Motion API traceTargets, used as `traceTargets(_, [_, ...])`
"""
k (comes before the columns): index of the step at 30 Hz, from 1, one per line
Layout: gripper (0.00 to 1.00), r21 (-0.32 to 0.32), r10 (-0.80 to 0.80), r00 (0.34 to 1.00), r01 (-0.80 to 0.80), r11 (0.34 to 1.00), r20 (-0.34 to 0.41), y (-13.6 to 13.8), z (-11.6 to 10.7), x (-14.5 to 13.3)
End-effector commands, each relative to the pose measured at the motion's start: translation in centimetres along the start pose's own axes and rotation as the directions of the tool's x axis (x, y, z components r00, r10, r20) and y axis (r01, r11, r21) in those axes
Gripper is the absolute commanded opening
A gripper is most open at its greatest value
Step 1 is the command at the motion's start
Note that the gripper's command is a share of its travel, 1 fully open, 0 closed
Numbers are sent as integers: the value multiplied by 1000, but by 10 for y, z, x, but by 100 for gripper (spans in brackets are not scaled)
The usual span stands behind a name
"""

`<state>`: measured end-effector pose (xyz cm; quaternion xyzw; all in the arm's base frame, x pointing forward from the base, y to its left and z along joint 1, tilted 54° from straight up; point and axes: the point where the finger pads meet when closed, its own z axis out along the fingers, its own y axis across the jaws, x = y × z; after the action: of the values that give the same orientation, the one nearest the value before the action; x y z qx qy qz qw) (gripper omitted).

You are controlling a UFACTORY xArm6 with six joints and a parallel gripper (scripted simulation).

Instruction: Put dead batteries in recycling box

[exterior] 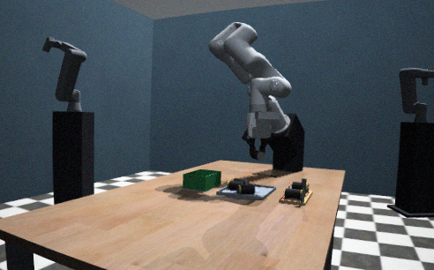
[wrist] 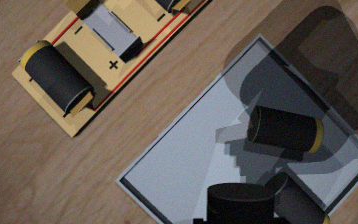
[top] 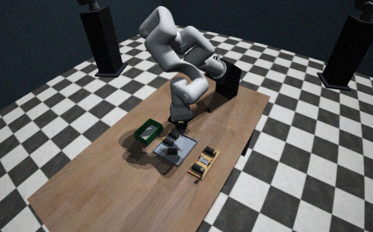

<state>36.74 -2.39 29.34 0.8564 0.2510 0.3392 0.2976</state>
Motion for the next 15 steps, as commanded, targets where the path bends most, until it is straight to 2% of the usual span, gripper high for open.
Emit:
traceTargets(1, [28, 2, -120, 993, 120, 993, -1, 0, -1, 1])
traceTargets(3, [28, 2, -120, 993, 120, 993, -1, 0, -1, 1])
traceTargets(6, [28, 2, -228, 974, 228, 974, -1, 0, -1, 1])
traceTargets(15, [28, 1, -512, 859, 512, 859, -2, 0, -1, 1])
